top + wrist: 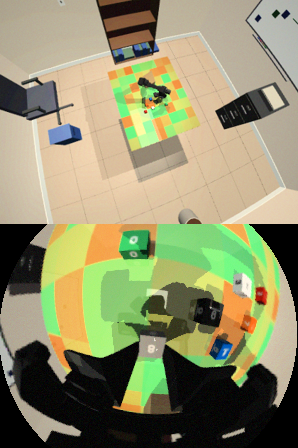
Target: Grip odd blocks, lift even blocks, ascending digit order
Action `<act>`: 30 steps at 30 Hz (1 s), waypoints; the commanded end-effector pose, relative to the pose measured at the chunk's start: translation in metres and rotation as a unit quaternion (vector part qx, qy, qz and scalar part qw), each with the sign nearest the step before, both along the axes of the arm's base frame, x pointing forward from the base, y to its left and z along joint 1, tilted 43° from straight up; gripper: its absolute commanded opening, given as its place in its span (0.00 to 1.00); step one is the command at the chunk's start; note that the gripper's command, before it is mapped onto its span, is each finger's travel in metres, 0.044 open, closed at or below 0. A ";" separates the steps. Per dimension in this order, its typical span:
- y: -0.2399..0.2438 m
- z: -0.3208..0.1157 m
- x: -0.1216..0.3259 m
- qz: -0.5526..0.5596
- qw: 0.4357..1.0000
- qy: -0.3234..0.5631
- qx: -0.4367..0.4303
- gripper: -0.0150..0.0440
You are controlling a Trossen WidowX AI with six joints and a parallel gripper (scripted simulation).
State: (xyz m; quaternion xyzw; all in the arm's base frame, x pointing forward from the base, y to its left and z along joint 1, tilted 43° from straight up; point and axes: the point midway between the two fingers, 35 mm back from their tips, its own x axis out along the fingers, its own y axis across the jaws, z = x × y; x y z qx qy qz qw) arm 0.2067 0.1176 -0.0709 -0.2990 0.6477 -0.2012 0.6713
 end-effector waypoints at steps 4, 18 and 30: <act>-0.002 -0.001 -0.001 0.003 1.000 0.002 -0.003 0.46; -0.001 0.001 -0.001 0.003 1.000 0.002 -0.003 0.93; 0.046 0.050 -0.004 0.003 1.000 0.003 -0.001 0.75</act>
